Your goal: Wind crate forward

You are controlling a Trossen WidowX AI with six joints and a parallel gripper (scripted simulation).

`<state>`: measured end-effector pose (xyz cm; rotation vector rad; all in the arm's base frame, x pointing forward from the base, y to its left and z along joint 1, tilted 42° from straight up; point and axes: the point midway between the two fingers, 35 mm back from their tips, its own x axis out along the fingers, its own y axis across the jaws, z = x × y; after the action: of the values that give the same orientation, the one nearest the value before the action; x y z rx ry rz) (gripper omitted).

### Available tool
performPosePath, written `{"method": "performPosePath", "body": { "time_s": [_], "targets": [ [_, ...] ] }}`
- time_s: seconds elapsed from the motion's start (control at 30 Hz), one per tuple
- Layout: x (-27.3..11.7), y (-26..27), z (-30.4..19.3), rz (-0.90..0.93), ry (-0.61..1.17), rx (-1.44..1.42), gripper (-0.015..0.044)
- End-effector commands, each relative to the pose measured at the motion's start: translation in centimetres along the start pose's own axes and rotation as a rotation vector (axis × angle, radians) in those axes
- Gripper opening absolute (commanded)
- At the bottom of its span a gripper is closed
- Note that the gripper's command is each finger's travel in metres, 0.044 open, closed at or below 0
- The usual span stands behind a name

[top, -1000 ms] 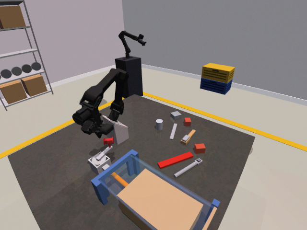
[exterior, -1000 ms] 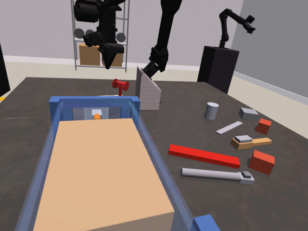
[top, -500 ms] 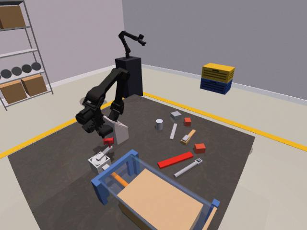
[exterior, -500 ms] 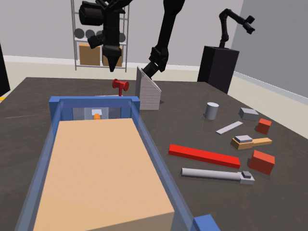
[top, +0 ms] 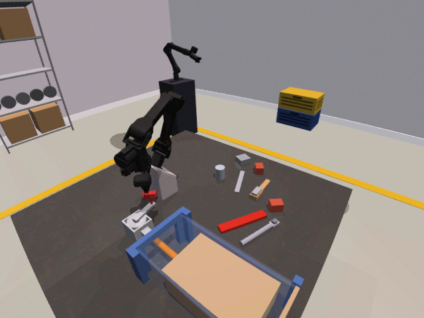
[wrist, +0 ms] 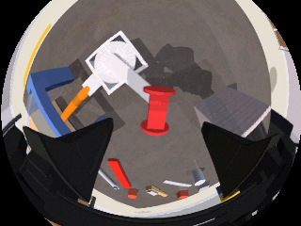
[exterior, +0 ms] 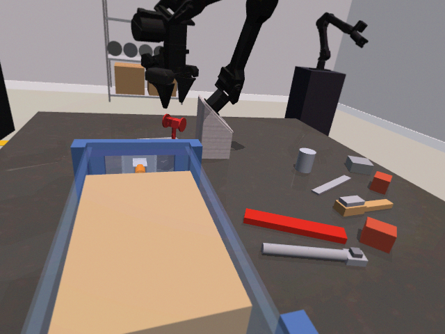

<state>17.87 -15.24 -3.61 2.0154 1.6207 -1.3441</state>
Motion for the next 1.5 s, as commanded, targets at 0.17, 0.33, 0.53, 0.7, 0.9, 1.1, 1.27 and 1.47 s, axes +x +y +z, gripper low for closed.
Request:
{"method": "performPosePath", "body": {
  "time_s": [0.17,0.33,0.53,0.7,0.9,1.1,1.27,1.47],
  "targets": [
    [0.1,0.0,-0.3,0.013,-0.002,0.032,0.0440],
    [0.9,0.1,-0.2,0.013,-0.002,0.032,0.0440],
    [1.9,0.2,-0.2,0.013,-0.002,0.032,0.0440],
    [2.7,0.2,-0.2,0.013,-0.002,0.031,0.0440],
    [3.7,0.2,-0.2,0.013,-0.002,0.031,0.0440],
    [4.7,0.2,-0.2,0.013,-0.001,0.031,0.0440],
    [5.5,0.2,-0.3,0.013,-0.001,0.031,0.0440],
    [6.4,0.1,-0.3,0.013,0.000,0.031,0.0440]
  ]
}}
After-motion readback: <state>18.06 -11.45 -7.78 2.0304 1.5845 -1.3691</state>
